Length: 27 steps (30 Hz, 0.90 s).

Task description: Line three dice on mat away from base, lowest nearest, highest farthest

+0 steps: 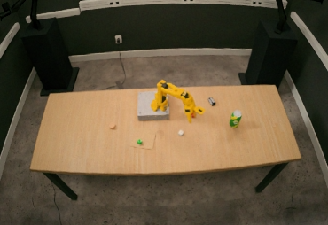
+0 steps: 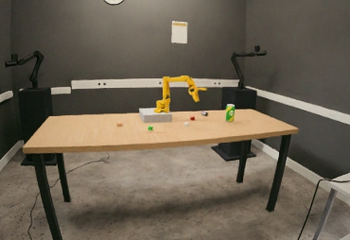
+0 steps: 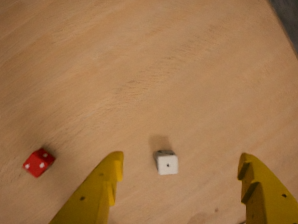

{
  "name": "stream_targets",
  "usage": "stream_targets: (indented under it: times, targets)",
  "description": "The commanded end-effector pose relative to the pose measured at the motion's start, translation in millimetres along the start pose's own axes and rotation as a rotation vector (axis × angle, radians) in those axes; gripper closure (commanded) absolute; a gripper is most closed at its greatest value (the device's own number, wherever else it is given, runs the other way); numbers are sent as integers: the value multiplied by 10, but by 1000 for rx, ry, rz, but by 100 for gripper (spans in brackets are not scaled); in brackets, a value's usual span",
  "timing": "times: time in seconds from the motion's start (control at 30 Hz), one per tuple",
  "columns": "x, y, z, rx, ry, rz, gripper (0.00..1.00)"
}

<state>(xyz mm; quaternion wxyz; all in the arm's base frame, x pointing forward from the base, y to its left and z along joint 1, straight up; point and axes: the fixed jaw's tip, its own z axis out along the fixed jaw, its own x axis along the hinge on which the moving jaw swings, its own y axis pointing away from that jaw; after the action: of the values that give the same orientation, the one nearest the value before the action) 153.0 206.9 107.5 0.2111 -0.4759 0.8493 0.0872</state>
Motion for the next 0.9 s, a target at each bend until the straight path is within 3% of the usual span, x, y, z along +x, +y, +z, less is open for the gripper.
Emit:
stream_targets:
  times: [0.0, 0.1, 0.3, 0.5, 0.87]
  targets:
    - [-11, 406, -14, -69, -26, -188, 69]
    - [3, 491, -19, -84, -29, -230, 69]
    - [118, 926, -64, -162, -46, -452, 69]
    - [243, 1222, -116, -219, -61, -613, 69]
    - [363, 1435, -166, -263, -75, -737, 69]
